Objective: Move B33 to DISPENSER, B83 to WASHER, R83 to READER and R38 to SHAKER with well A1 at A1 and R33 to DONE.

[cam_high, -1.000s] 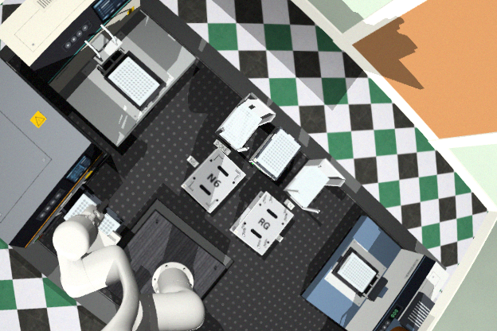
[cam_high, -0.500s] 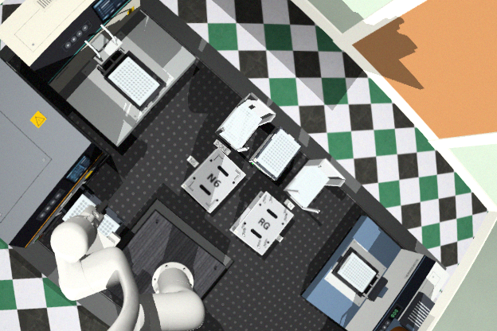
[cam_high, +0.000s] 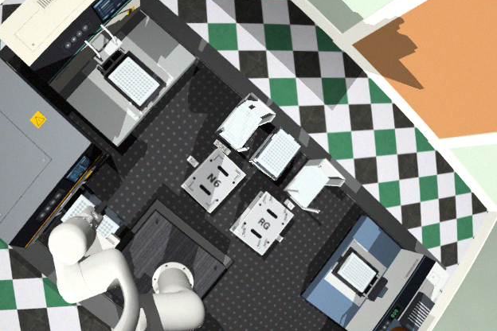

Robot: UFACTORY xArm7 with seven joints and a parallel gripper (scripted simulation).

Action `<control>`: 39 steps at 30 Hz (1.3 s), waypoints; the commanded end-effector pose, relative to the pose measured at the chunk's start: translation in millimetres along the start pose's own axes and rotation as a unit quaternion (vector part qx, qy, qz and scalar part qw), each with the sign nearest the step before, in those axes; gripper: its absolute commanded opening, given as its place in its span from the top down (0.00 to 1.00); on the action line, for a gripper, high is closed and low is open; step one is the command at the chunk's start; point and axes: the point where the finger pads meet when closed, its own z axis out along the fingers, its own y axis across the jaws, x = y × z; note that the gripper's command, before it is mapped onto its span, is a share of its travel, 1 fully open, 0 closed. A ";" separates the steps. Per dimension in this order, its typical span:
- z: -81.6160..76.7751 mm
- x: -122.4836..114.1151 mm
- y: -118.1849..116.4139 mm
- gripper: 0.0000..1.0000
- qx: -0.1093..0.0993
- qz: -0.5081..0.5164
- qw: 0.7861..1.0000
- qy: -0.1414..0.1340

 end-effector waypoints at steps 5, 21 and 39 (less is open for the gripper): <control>-5.3 -1.1 -0.1 1.00 0.000 0.000 1.000 -0.002; -5.6 9.0 -31.9 1.00 0.000 0.058 0.998 -0.002; -5.6 24.0 -79.8 1.00 0.000 0.132 0.991 -0.002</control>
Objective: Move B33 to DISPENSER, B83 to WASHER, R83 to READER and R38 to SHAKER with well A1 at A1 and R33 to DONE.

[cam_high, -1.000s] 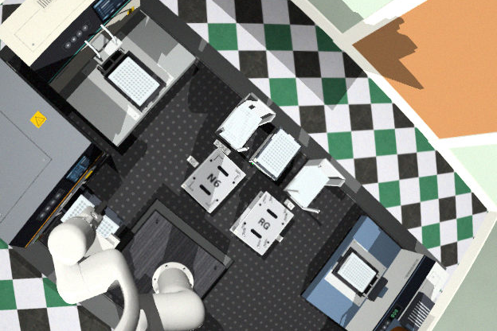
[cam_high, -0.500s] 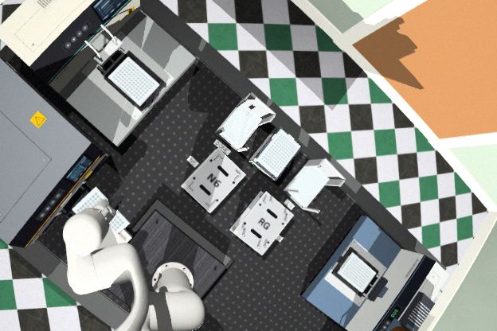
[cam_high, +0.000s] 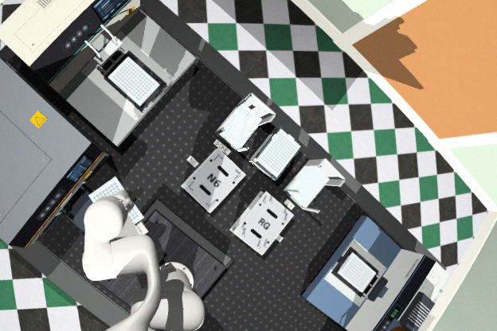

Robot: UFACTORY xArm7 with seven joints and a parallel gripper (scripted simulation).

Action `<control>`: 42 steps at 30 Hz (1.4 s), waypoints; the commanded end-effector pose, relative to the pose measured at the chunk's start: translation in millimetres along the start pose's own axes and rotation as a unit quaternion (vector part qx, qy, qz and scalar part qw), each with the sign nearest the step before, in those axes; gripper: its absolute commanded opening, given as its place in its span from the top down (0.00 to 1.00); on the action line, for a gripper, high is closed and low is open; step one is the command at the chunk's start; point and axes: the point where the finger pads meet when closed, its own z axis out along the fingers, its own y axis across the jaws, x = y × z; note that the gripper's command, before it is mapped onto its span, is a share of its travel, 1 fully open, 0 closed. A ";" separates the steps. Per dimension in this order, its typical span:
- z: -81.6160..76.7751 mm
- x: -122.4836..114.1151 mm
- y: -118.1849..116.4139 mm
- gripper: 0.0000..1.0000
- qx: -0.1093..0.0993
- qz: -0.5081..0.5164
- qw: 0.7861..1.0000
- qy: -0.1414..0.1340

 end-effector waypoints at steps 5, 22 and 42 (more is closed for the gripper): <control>-1.4 -0.7 -18.1 1.00 0.001 0.031 1.000 -0.002; -1.5 1.5 -68.2 1.00 0.001 0.105 0.994 -0.002; -1.6 4.2 -128.4 1.00 0.001 0.190 0.982 -0.002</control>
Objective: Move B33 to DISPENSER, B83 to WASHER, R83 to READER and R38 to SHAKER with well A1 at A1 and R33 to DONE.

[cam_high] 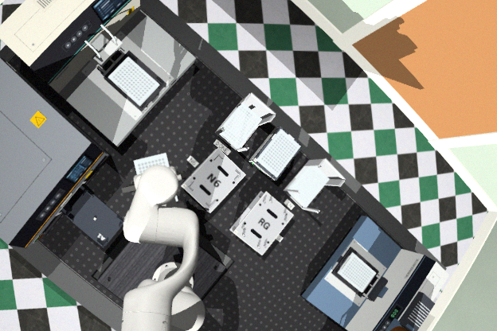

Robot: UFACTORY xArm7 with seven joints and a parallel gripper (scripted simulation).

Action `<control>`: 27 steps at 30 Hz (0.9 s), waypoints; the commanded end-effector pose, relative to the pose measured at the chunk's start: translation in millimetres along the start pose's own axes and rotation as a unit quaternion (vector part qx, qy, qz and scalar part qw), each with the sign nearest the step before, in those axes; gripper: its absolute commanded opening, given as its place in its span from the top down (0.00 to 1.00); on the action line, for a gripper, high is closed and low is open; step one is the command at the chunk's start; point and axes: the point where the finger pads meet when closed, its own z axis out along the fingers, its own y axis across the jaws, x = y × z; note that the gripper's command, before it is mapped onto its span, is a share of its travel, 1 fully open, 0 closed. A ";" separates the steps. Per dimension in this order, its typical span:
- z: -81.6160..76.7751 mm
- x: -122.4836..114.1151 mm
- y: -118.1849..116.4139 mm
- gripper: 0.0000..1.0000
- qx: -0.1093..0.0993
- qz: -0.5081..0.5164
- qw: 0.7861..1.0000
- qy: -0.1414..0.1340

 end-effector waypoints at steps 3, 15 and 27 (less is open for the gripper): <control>-0.3 -5.7 -15.7 1.00 0.000 0.029 1.000 0.000; -0.2 -16.2 -47.5 1.00 0.000 0.074 0.997 0.000; -0.2 -26.6 -79.2 1.00 0.000 0.125 0.992 0.000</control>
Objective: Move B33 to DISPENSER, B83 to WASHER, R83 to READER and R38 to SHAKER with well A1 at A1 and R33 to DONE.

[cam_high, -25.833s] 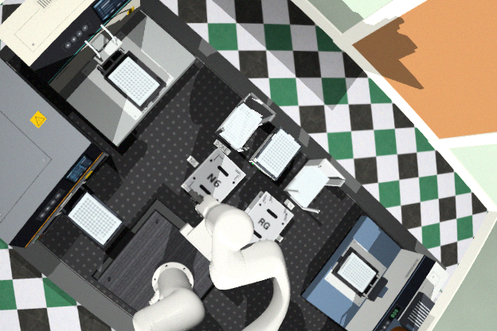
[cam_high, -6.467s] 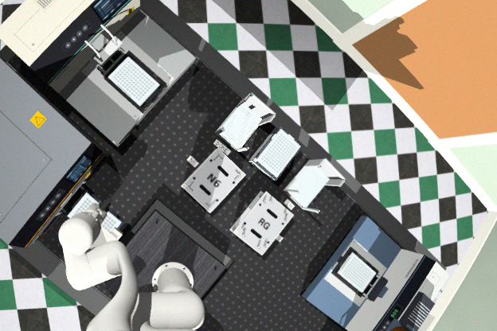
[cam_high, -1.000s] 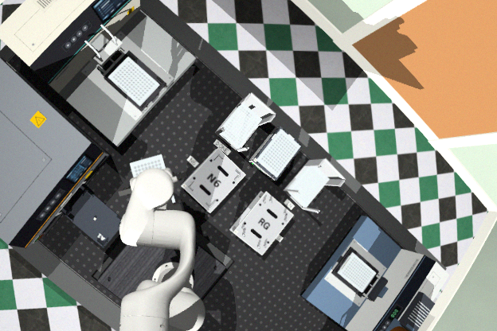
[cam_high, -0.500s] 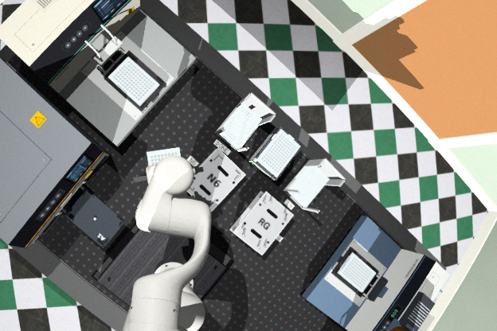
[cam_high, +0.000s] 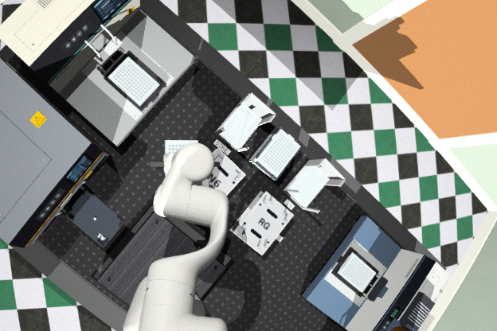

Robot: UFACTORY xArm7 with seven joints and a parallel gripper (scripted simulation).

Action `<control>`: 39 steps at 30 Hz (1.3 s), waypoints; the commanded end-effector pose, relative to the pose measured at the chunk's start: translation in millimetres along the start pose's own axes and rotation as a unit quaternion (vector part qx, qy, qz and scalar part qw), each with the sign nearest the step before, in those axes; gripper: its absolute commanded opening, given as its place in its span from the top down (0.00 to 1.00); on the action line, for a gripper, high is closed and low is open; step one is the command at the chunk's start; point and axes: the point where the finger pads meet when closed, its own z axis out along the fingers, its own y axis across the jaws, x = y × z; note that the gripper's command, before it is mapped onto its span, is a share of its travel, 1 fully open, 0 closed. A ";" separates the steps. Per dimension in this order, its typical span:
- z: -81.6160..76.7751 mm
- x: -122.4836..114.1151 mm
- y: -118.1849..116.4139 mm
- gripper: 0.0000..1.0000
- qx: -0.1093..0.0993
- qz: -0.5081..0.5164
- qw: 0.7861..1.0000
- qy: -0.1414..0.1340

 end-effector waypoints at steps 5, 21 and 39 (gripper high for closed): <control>-1.6 -12.5 -17.2 1.00 0.001 0.034 0.999 -0.002; -1.7 -37.2 -57.0 1.00 0.001 0.091 0.996 -0.002; -1.8 -65.4 -102.3 1.00 0.001 0.171 0.985 -0.002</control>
